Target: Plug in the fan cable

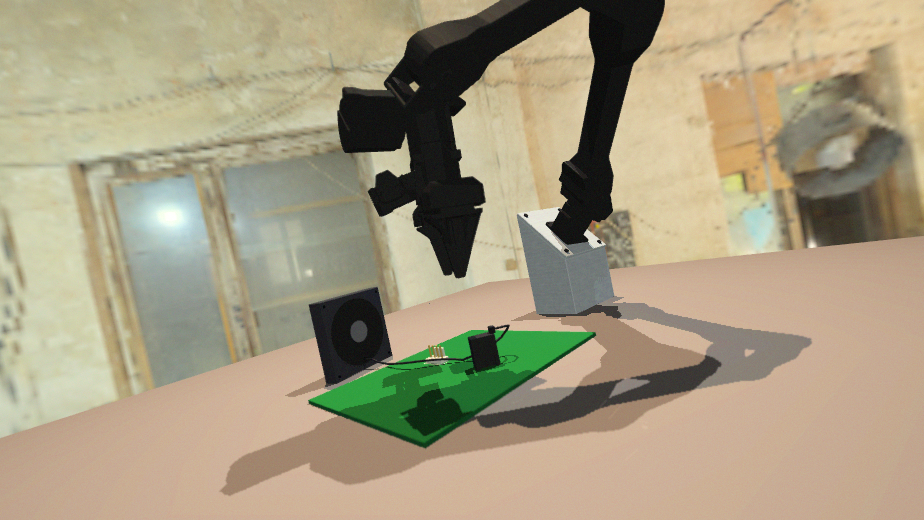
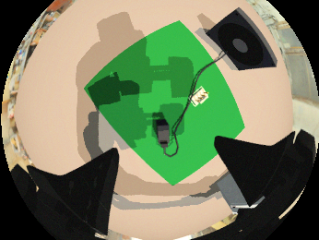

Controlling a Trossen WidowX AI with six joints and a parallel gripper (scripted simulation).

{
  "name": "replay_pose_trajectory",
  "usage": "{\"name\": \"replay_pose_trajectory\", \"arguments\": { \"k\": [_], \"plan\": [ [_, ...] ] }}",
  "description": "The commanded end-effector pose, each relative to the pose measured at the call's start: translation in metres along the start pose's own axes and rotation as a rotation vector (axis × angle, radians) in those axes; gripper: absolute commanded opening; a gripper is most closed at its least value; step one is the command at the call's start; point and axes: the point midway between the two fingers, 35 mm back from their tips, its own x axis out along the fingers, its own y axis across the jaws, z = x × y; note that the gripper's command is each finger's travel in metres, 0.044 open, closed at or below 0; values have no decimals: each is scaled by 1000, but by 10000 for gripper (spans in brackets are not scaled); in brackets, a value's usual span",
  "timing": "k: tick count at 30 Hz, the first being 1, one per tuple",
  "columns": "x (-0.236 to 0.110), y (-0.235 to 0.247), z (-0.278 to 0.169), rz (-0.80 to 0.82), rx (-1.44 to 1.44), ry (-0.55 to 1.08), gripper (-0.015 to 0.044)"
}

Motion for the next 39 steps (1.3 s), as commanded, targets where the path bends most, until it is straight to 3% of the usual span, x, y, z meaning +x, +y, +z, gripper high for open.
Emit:
{"name": "replay_pose_trajectory", "arguments": {
  "k": [1,39],
  "plan": [
    [49,-3,-11,-2,14,42,440],
    [106,-3,-15,1,14,44,440]
  ]
}}
